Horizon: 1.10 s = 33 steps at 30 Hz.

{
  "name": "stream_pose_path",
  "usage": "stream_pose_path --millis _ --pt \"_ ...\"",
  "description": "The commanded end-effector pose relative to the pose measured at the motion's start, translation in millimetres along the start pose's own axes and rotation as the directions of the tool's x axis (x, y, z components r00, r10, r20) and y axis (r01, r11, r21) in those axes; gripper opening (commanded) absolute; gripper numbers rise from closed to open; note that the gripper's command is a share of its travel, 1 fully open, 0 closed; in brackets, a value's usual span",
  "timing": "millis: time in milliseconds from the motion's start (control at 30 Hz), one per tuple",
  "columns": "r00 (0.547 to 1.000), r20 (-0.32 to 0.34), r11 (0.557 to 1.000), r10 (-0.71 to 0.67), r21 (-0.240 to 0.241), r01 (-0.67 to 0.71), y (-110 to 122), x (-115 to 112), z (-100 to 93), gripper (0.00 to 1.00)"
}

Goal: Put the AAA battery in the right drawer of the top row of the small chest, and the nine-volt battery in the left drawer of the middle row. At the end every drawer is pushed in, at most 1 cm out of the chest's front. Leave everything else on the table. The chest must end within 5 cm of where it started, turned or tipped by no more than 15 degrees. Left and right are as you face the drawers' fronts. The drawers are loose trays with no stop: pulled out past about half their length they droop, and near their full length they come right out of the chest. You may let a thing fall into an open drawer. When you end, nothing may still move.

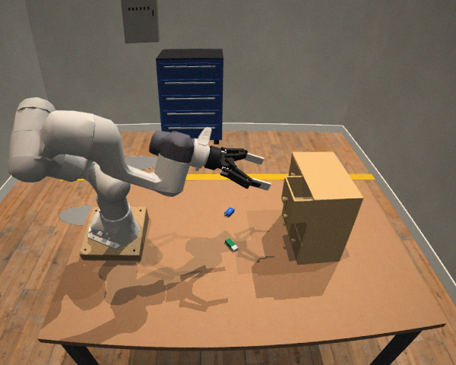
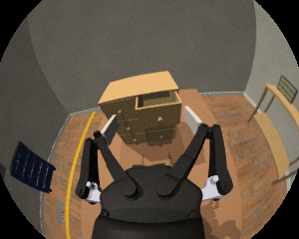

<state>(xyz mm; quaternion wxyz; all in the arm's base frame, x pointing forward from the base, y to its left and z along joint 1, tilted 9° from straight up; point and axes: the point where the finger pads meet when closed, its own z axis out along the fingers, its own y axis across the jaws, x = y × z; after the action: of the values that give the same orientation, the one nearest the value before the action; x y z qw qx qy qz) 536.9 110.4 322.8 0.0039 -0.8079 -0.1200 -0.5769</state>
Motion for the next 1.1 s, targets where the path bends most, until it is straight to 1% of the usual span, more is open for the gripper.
stream_pose_path --millis 0,133,233,300,500,633,900,1000,1067 --pt "0.999 0.005 0.999 -0.032 0.004 0.032 -1 -7 -20.5 1.0" --pt "0.999 0.005 0.999 -0.032 0.004 0.032 -1 -13 -41.1 1.0" --pt "0.999 0.005 0.999 -0.032 0.004 0.032 -1 -16 -53.0 1.0" --pt "0.999 0.005 0.999 -0.032 0.004 0.032 -1 -16 -53.0 1.0" --pt "0.999 0.005 0.999 -0.032 0.004 0.032 -1 -20 -66.6 1.0" --pt "0.999 0.005 0.999 -0.032 0.004 0.032 -1 -21 -69.5 1.0" --pt "0.999 0.005 0.999 -0.033 -0.001 0.033 1 -20 -69.1 1.0" --pt "0.999 0.002 0.999 -0.034 -0.033 0.034 11 -11 -65.1 1.0" --pt "0.999 0.0 0.996 -0.037 -0.076 0.037 23 1 -60.4 1.0"
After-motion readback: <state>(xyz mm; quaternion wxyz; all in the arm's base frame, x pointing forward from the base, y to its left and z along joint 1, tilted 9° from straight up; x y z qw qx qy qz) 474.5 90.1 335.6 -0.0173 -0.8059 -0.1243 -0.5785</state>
